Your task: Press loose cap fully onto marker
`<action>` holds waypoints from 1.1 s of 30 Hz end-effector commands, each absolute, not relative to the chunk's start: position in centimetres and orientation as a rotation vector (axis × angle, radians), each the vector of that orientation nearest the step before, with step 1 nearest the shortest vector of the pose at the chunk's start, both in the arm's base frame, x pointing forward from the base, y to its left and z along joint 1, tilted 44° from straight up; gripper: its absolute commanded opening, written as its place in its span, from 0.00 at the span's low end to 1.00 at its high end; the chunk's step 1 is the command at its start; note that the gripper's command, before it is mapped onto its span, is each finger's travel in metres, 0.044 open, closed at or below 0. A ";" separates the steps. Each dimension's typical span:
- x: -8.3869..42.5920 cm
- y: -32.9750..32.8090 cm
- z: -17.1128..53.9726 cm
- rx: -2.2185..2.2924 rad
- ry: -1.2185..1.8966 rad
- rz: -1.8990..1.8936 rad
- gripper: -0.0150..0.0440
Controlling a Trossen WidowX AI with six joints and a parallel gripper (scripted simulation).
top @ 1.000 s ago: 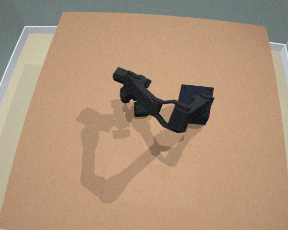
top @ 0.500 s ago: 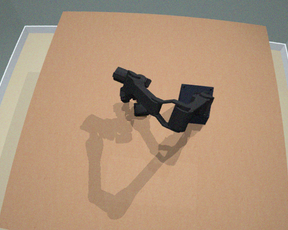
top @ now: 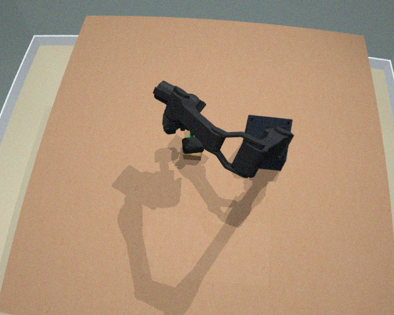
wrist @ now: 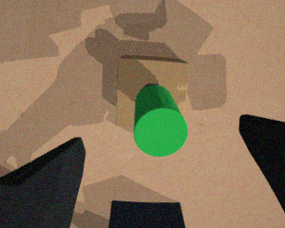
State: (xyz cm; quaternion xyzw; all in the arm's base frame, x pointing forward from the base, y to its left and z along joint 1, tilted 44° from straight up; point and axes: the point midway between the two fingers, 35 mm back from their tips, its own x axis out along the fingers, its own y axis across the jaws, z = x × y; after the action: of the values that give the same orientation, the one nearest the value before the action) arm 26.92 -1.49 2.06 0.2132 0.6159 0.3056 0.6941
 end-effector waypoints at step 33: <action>26.6 -3.3 4.2 0.632 1.437 0.538 0.25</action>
State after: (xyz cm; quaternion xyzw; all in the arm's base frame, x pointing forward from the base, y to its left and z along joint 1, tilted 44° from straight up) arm 26.60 -3.38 4.19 0.2801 0.6392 0.2406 0.6746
